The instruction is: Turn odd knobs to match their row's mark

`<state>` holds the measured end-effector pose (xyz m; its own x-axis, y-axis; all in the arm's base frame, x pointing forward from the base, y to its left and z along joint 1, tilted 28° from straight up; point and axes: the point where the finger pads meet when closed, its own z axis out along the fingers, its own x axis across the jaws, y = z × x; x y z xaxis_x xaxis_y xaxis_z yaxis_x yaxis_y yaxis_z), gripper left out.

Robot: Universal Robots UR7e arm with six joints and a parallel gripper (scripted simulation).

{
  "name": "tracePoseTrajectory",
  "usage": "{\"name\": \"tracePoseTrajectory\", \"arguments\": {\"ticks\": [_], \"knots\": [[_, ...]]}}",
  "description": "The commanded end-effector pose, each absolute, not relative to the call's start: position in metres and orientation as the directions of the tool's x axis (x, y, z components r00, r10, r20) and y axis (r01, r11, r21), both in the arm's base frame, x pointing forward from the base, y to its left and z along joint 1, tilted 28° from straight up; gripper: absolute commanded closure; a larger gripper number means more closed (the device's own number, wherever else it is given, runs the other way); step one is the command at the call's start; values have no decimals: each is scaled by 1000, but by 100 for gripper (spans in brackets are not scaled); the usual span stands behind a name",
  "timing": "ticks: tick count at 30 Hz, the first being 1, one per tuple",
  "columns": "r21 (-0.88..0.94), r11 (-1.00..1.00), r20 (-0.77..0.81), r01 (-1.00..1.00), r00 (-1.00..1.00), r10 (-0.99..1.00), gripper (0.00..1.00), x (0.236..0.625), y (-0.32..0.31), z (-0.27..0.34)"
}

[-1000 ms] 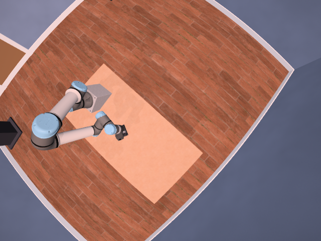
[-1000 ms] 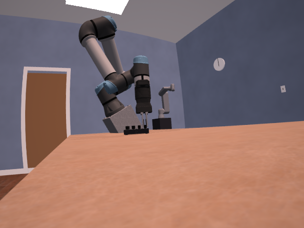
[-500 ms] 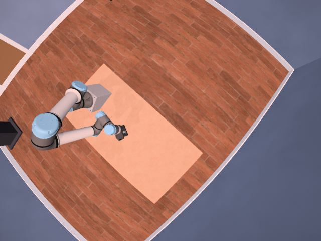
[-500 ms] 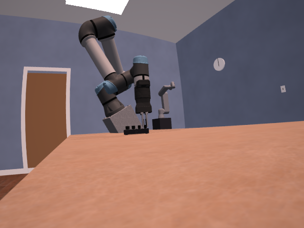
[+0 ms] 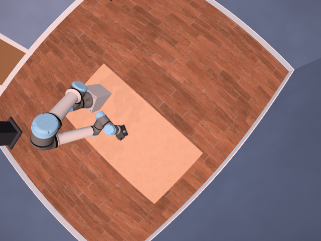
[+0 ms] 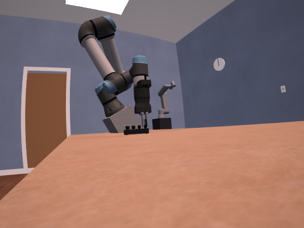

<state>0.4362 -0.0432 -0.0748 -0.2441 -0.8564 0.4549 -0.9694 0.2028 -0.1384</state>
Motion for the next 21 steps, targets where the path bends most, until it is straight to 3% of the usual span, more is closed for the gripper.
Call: {"name": "tracePoseTrajectory", "arguments": {"ticks": [1, 21], "knots": [[-101, 129, 464, -987, -161, -871, 70, 437, -43, -74], [60, -170, 471, -984, 178, -864, 70, 437, -43, -74]]}}
